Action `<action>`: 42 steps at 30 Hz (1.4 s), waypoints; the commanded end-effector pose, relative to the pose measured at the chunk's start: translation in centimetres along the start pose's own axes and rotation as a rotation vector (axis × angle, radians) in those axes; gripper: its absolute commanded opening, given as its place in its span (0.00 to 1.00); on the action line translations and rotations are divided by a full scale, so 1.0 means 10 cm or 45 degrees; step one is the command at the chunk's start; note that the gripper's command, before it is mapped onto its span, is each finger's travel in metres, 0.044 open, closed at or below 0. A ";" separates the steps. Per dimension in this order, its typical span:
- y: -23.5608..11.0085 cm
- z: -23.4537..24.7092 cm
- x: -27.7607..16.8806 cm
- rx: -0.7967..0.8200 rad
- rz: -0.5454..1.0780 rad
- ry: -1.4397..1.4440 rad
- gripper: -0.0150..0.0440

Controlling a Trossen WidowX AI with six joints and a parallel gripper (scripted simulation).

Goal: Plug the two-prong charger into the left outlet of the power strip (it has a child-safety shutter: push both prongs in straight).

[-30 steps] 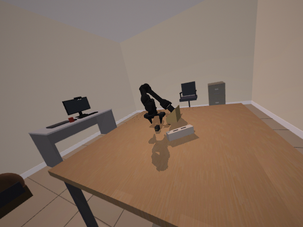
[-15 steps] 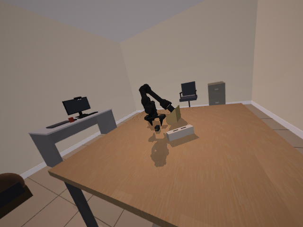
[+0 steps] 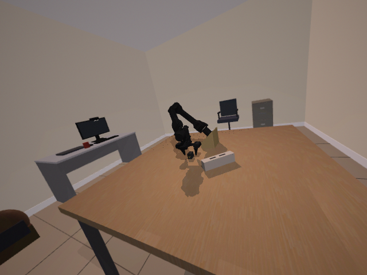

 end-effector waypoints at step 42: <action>-0.44 0.04 -0.11 -0.001 0.015 -0.014 0.25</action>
Point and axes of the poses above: the point midway between the two fingers, 35 mm back from their tips, its own y axis out along the fingers, its own z axis across the jaws, x = y × z, the point moved 2 cm from there along -y, back along the fingers, and after that the axes turned 8 degrees about -y, right-handed, at the moved point
